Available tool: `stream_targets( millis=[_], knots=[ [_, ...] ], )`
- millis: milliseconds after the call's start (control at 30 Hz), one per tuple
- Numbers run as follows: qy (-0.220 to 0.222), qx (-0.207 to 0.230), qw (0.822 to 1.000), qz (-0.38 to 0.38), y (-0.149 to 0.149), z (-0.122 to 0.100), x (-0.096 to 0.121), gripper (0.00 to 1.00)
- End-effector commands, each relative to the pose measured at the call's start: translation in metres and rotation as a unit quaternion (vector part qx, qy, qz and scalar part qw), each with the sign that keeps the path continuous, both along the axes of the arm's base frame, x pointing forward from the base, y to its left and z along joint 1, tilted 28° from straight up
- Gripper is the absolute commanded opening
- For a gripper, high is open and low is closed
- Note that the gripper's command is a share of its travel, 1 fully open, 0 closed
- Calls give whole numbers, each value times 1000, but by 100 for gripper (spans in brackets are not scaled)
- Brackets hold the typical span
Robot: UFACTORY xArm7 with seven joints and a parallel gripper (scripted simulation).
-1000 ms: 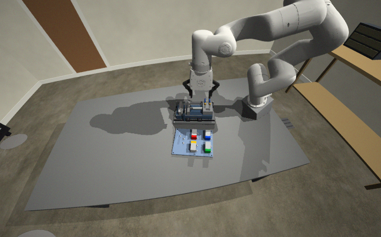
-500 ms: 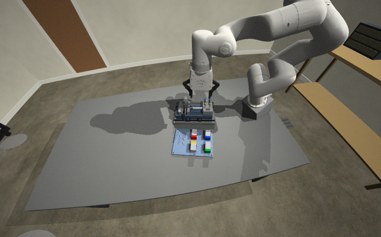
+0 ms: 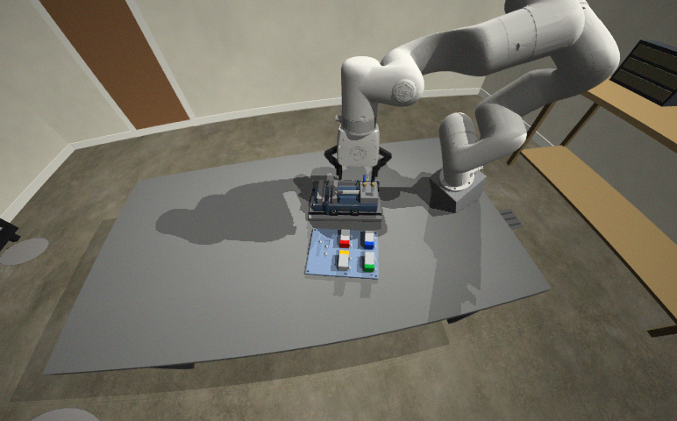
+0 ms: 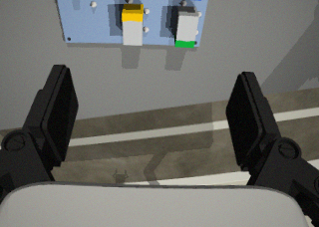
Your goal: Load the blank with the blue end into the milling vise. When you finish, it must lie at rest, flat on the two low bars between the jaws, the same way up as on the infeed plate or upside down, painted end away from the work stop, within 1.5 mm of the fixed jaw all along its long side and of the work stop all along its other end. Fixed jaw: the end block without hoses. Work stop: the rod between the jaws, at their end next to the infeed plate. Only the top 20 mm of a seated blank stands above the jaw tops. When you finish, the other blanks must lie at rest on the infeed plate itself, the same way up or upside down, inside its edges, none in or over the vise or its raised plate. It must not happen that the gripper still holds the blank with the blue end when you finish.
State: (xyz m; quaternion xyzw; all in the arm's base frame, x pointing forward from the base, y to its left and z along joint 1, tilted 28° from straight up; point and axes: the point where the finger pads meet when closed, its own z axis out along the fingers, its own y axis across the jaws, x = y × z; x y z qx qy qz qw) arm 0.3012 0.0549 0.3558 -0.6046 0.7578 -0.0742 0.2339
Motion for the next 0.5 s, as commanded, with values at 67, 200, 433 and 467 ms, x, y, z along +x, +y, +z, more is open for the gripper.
stream_targets(
  millis=[67, 200, 433, 467],
  knots=[
    [-2, 0, 1000, -1, 26, 8, 3, 100],
    [-2, 0, 1000, -1, 26, 8, 3, 100],
    [-2, 0, 1000, 0, 55, 15, 6, 100],
    [-2, 0, 1000, 0, 61, 16, 6, 100]
  ],
)
